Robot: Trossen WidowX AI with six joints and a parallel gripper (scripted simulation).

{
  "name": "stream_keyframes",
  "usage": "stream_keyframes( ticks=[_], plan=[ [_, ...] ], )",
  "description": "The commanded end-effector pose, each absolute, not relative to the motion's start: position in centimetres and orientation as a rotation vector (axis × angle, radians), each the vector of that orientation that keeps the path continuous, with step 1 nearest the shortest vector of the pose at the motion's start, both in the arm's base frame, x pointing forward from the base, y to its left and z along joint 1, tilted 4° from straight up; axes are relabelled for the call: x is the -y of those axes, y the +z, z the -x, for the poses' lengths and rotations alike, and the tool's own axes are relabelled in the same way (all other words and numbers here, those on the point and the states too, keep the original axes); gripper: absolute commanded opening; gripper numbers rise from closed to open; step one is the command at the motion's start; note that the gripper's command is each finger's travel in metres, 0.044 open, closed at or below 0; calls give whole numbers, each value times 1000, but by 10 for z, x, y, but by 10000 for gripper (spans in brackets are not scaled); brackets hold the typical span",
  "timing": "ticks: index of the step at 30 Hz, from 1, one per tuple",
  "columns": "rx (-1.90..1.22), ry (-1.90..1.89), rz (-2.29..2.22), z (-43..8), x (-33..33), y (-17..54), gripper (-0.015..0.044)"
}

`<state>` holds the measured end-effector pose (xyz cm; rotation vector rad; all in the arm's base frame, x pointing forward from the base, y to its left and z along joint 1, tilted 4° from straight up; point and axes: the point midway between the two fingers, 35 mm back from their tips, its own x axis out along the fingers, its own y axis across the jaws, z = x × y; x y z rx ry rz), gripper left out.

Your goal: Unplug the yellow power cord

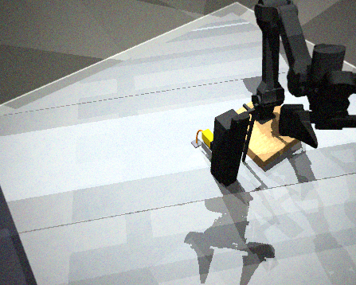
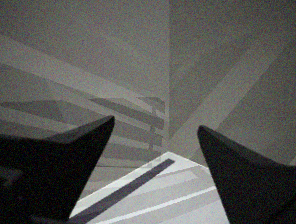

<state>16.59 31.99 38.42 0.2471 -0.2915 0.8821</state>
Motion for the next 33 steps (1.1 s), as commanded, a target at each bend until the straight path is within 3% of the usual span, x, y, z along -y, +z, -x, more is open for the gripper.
stream_keyframes(
  ticks=[1, 9, 23, 33],
  plan=[
    [291, 880, -248, -167, -320, 384, 374],
    [200, 773, -282, -216, -303, 377, 164],
    [-162, 398, -469, -335, -214, 323, 160],
    [-418, 44, -637, -382, -116, 265, 160]
  ],
)
